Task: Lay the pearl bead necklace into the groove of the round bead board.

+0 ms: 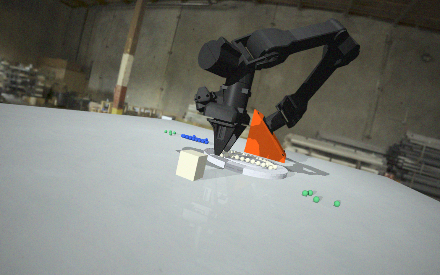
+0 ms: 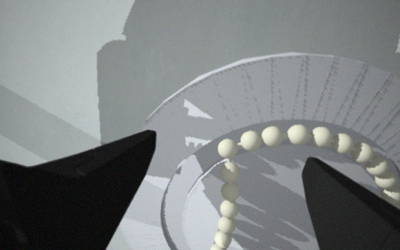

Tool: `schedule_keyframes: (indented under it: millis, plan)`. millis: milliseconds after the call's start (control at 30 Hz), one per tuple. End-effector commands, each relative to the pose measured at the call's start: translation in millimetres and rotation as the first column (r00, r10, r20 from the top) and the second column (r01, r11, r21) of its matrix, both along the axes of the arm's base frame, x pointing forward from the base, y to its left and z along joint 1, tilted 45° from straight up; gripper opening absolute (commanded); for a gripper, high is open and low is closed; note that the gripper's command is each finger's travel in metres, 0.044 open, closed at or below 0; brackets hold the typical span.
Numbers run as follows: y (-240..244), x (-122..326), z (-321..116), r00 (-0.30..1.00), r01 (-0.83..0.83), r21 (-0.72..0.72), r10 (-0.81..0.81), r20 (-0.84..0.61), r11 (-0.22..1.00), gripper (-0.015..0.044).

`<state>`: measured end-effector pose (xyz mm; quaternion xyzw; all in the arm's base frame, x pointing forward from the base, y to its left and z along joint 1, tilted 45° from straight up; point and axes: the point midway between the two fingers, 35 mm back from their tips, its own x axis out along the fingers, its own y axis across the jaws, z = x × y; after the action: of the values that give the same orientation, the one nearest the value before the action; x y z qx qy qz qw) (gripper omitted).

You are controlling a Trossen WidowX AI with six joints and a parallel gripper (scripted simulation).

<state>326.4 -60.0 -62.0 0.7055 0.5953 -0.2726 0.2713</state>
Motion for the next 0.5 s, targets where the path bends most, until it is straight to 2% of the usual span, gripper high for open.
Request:
schedule_keyframes:
  millis: [0,467]
  plan:
    - [-0.9,-0.1,0.8,1.0,0.001,0.0,-0.001,0.001,1.0,0.044]
    - [-3.1,-0.6,3.0,1.0,0.003,0.001,-0.003,0.003,1.0,0.044]
